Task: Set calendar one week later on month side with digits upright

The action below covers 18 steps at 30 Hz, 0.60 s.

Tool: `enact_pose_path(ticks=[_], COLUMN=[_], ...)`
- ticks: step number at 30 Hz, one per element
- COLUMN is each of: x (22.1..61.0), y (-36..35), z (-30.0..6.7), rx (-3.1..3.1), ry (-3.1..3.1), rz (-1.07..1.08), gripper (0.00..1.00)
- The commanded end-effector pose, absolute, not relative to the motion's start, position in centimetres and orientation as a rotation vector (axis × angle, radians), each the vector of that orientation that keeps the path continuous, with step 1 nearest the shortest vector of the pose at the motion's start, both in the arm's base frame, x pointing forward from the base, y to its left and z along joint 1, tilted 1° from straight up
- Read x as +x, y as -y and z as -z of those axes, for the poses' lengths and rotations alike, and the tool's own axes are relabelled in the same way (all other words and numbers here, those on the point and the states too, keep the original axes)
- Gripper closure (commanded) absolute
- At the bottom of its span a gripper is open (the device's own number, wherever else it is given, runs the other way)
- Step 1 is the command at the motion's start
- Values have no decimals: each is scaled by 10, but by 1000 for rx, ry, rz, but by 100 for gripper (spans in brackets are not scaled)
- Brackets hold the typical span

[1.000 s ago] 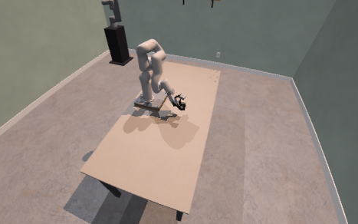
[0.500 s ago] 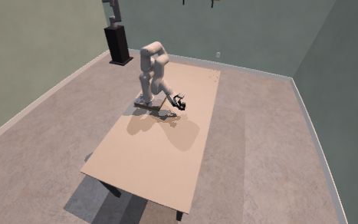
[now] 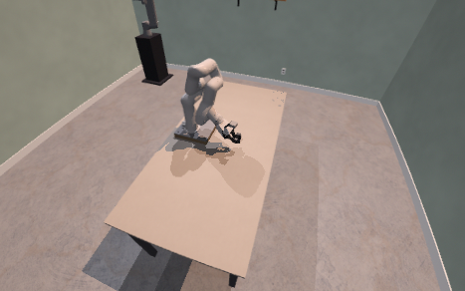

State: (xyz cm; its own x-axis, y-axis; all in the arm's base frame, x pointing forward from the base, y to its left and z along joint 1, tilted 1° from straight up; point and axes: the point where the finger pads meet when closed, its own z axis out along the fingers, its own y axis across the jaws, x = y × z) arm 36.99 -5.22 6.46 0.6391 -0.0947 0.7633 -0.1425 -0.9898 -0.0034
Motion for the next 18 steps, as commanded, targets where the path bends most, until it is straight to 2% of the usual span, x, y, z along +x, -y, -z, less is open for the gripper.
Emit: enact_pose_path(ticks=[1,18], x=[369,368], y=[52,52], z=[-64,-64], rx=[2728,2719], ry=[208,209], rz=[-1420,-1437], gripper=[73,73])
